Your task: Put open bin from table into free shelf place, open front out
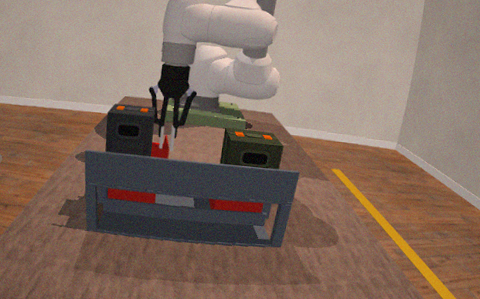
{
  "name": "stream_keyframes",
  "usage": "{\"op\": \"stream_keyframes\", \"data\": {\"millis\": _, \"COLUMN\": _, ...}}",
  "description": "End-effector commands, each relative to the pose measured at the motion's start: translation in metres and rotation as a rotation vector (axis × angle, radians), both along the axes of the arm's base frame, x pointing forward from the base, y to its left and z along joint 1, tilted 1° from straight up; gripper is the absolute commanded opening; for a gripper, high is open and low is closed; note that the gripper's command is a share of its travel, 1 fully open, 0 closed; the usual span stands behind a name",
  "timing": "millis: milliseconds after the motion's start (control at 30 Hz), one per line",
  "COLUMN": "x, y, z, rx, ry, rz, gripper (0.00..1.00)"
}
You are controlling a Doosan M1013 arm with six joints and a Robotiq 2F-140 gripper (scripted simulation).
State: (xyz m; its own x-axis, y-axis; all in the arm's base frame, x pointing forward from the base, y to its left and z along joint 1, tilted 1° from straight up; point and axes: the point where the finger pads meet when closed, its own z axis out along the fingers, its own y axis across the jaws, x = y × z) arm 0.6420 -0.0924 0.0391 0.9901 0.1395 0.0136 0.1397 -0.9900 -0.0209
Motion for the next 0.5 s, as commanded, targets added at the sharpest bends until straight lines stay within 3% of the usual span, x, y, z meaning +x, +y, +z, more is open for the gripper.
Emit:
{"op": "stream_keyframes", "data": {"millis": 0, "x": 0.0000, "y": 0.0001, "z": -0.0012, "rx": 0.000, "ry": 0.000, "rz": 0.000, "gripper": 0.15}}
{"op": "stream_keyframes", "data": {"millis": 467, "x": 0.0001, "y": 0.0001, "z": -0.0048, "rx": 0.000, "ry": 0.000, "rz": 0.000, "gripper": 0.15}}
